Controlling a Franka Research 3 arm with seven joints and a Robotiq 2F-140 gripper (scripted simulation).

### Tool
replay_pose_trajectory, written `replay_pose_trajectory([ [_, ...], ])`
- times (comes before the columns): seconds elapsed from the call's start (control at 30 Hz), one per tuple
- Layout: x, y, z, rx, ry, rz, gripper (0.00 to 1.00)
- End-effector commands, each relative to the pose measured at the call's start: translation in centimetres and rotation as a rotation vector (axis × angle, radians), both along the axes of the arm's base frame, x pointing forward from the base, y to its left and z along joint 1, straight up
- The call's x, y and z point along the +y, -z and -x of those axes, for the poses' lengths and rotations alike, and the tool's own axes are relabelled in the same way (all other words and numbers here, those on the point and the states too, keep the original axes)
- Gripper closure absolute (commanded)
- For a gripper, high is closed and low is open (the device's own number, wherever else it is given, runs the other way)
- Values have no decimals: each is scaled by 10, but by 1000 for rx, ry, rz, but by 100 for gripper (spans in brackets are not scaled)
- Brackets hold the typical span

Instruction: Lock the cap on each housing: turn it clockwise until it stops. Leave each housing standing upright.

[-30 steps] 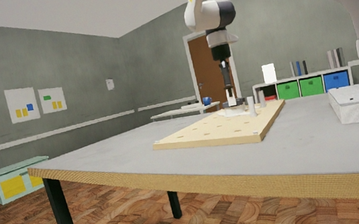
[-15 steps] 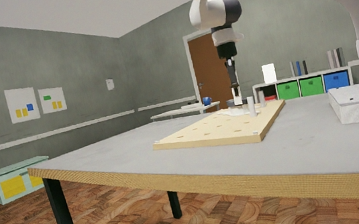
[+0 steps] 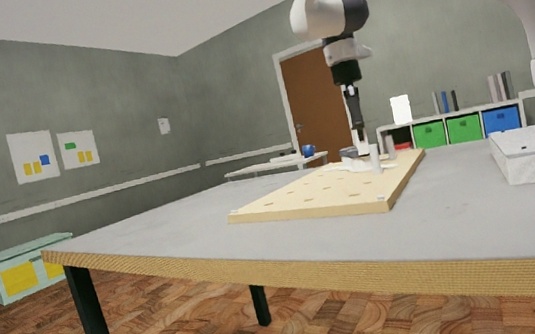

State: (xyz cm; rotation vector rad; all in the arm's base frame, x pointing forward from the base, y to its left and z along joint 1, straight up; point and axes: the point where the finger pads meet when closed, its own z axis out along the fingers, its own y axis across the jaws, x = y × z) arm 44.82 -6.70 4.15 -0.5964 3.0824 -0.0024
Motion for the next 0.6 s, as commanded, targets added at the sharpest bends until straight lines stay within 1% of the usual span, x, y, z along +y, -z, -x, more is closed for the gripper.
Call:
replay_pose_trajectory([
  [0.0,-1,1,8,2,-10,-1,90],
  [0.33,-2,1,23,2,-10,-1,90],
  [0.57,-2,1,29,2,-10,-1,90],
])
